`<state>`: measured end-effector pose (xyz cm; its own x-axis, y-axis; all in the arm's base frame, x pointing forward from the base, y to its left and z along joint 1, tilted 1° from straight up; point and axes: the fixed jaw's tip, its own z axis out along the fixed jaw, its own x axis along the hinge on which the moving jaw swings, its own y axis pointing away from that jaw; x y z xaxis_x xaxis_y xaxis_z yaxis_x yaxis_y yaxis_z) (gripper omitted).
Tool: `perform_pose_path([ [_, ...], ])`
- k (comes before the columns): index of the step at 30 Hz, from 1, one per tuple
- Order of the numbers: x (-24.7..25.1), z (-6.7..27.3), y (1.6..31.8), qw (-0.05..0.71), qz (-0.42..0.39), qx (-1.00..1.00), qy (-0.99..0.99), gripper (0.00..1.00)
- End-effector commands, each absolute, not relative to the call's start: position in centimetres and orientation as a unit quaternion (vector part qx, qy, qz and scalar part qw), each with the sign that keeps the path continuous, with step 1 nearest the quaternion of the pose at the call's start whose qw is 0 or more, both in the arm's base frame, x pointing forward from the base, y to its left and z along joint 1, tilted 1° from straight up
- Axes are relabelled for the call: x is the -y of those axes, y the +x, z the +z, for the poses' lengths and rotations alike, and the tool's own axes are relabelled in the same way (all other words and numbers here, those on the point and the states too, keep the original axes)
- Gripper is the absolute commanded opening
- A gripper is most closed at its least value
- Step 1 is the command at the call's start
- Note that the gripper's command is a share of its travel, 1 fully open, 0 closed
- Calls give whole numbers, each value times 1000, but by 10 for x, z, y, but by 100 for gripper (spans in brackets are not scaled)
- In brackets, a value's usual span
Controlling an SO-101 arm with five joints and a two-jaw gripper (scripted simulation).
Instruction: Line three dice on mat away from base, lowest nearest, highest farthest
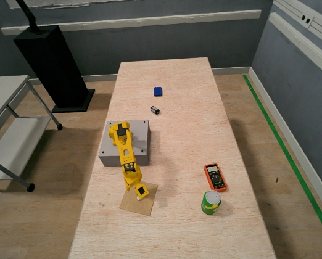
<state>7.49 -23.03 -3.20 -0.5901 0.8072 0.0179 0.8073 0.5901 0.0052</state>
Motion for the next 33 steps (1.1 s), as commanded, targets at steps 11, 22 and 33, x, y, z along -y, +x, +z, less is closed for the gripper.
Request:
perform_pose_path([
  [11, 229, -28, 73, 6, -7, 889, -457, 27],
  [22, 257, 26, 81, -76, 81, 884, -455, 26],
  [33, 271, 81, 85, -150, 160, 868, -446, 25],
])
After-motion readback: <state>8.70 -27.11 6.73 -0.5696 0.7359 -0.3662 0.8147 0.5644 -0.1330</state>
